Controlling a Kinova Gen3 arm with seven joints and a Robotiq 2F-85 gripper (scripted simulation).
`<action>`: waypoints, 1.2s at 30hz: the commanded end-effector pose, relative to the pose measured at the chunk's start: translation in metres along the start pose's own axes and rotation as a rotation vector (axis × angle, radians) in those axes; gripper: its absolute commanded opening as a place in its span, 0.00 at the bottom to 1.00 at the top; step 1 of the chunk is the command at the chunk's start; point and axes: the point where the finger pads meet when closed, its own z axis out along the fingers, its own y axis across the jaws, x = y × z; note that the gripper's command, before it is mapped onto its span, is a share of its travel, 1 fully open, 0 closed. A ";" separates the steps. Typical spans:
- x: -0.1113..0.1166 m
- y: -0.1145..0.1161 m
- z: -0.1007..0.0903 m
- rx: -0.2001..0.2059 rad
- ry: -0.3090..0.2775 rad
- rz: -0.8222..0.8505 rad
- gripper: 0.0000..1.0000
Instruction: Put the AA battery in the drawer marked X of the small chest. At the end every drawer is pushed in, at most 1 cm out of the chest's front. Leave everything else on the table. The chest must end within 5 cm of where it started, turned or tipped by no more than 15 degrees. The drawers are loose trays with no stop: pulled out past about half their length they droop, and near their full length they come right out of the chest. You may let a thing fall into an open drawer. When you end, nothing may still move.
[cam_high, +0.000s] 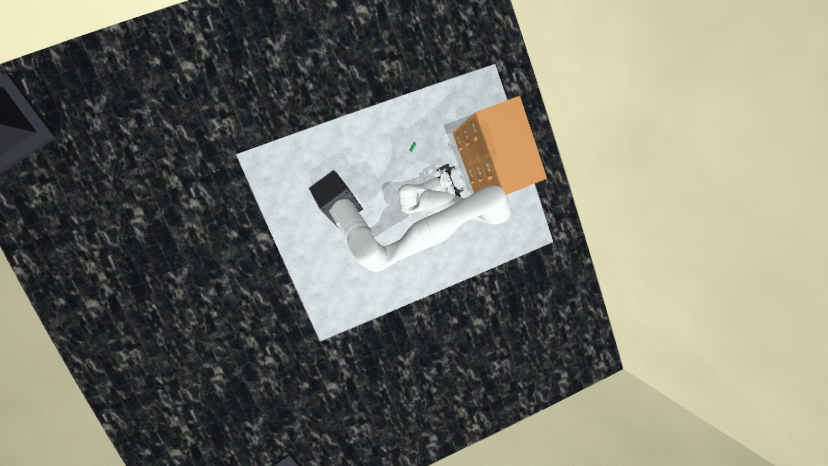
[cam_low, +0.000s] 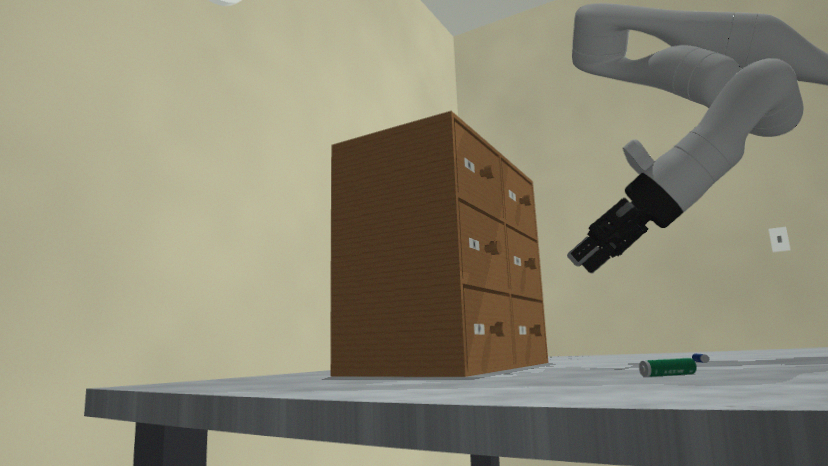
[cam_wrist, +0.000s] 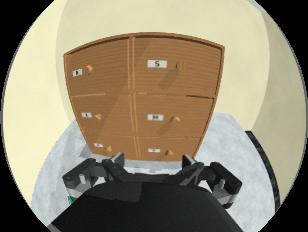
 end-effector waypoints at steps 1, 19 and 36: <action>0.009 0.001 -0.002 0.001 0.001 0.009 1.00; 0.013 0.001 -0.017 0.000 -0.120 0.009 1.00; 0.018 0.001 -0.034 0.001 -0.271 0.009 1.00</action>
